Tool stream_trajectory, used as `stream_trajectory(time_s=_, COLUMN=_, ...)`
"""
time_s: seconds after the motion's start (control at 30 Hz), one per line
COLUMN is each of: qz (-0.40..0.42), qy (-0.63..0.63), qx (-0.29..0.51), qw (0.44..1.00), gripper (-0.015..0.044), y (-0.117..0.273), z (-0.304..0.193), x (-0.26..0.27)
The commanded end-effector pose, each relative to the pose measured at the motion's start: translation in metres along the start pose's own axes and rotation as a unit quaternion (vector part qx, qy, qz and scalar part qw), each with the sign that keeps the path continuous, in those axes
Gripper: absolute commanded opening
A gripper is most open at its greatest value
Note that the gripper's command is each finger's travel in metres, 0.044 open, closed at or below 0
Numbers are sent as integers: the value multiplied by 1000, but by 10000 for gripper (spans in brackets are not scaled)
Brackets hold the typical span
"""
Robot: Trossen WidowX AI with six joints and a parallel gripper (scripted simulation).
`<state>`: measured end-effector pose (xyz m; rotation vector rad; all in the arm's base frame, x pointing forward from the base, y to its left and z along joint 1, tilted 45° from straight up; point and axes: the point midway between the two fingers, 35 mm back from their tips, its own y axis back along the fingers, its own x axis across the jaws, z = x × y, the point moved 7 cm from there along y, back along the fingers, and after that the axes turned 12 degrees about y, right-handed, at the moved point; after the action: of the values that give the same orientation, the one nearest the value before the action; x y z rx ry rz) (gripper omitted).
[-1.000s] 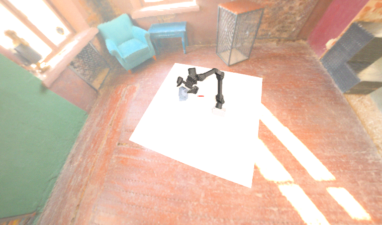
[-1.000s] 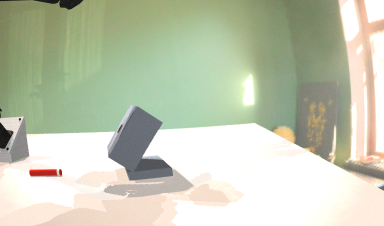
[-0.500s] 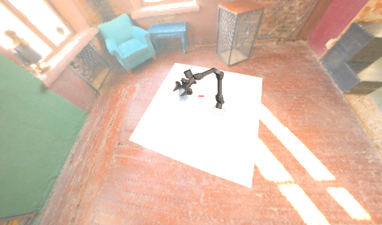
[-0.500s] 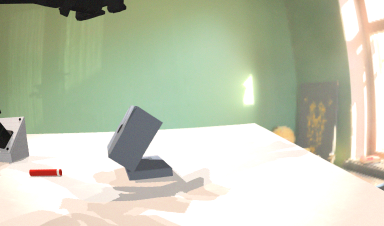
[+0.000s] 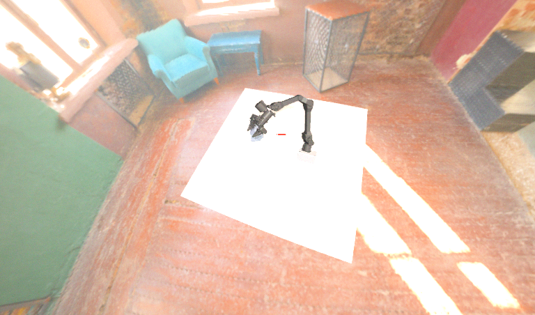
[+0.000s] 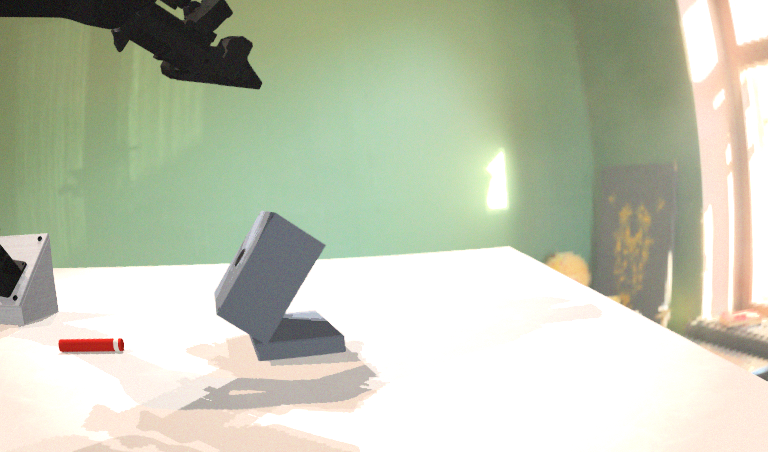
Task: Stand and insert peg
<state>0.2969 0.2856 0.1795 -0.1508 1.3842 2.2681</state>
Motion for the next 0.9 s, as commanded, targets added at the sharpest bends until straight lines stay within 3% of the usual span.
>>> stream_trajectory(time_s=0.0, qz=-23, qy=-20, qx=44, qw=999, gripper=440, y=4, z=-19, x=-11)
stream_trajectory(time_s=0.43, qz=-87, qy=-99, qx=215, qw=968, gripper=440, y=21, z=-90, x=-41)
stream_trajectory(time_s=0.87, qz=-147, qy=-165, qx=397, qw=891, gripper=440, y=58, z=-165, x=-61)
